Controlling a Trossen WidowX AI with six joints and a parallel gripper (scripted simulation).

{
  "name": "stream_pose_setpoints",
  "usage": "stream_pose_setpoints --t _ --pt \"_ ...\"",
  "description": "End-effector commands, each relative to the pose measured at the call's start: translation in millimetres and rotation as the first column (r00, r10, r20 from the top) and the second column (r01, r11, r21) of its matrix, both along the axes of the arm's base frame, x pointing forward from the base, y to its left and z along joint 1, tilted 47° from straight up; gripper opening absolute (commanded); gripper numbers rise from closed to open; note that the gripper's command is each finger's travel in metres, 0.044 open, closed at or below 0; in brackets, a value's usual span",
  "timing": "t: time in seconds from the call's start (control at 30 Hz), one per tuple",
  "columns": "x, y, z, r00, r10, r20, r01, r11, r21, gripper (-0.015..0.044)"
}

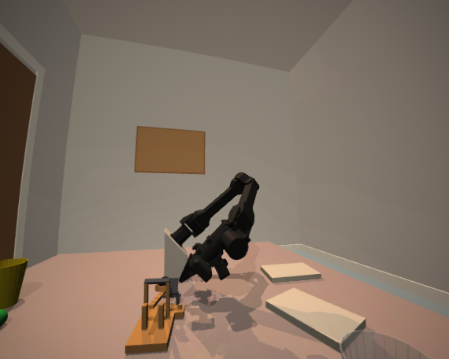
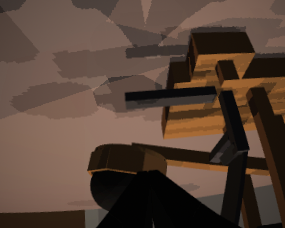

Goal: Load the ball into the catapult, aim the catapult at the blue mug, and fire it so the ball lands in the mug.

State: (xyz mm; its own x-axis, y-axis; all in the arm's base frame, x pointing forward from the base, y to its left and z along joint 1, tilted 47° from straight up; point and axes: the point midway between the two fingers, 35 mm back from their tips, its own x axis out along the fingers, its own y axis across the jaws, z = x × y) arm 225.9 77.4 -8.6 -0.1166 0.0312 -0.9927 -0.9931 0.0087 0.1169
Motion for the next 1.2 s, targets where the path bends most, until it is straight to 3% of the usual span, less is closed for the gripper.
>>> stream_pose_setpoints --t 0.0,0.93,1.03,1.17 --pt "-1 4 -5 1.0 -0.004 -0.003 0.004 1.0 0.002 0.0" --pt "-13 42 -42 1.0 -0.004 -0.006 0.004 1.0 0.004 0.0" --pt "-5 35 -20 1.0 -0.003 -0.003 0.003 1.0 0.004 0.0" --pt "5 10 47 1.0 0.0 0.001 0.0 1.0 0.002 0.0"
